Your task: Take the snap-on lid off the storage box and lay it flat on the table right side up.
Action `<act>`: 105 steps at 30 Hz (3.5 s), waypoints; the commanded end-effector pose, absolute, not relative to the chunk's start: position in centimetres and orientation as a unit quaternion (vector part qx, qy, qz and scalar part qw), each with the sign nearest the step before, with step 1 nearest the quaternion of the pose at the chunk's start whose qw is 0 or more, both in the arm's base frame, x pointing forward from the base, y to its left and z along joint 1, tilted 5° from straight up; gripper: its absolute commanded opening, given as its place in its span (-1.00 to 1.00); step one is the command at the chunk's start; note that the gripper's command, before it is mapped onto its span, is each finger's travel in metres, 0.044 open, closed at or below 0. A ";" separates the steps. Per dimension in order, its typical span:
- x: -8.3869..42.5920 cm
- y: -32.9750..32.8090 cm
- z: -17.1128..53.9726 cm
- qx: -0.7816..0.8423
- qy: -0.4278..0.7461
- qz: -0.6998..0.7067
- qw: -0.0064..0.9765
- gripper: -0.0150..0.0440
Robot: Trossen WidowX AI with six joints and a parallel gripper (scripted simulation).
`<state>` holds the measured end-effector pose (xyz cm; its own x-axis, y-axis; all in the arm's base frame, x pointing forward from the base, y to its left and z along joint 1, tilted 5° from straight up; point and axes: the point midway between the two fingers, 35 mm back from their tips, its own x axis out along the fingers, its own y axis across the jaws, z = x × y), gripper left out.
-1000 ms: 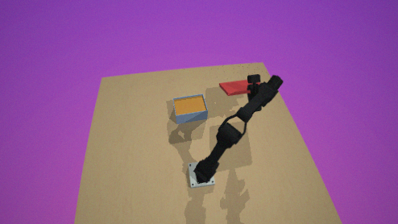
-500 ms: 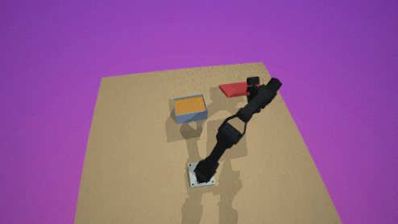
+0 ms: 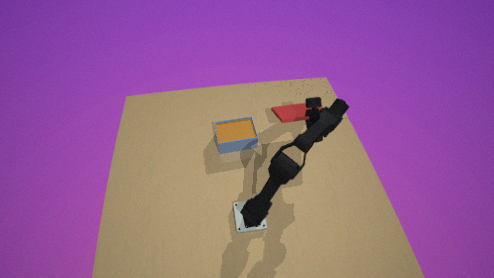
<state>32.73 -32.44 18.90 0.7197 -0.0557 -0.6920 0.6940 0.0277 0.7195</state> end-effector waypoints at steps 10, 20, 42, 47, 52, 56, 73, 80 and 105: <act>32.8 -32.4 18.0 0.638 0.249 -0.273 0.675 -0.49; 32.7 -32.5 17.2 0.638 0.249 -0.273 0.675 -0.49; 32.6 -32.6 15.4 0.638 0.249 -0.273 0.675 -0.49; 32.6 -32.6 15.0 0.638 0.249 -0.273 0.675 -0.49; 32.5 -32.6 14.6 0.638 0.249 -0.273 0.675 -0.49; 32.5 -32.6 14.3 0.638 0.249 -0.273 0.675 -0.49; 32.4 -32.7 13.0 0.638 0.249 -0.273 0.675 -0.49; 32.4 -32.8 12.4 0.638 0.249 -0.274 0.675 -0.49; 32.3 -32.9 10.4 0.638 0.249 -0.274 0.675 -0.49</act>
<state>32.23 -32.95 10.54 0.7197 -0.0565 -0.6920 0.6940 0.0286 0.7194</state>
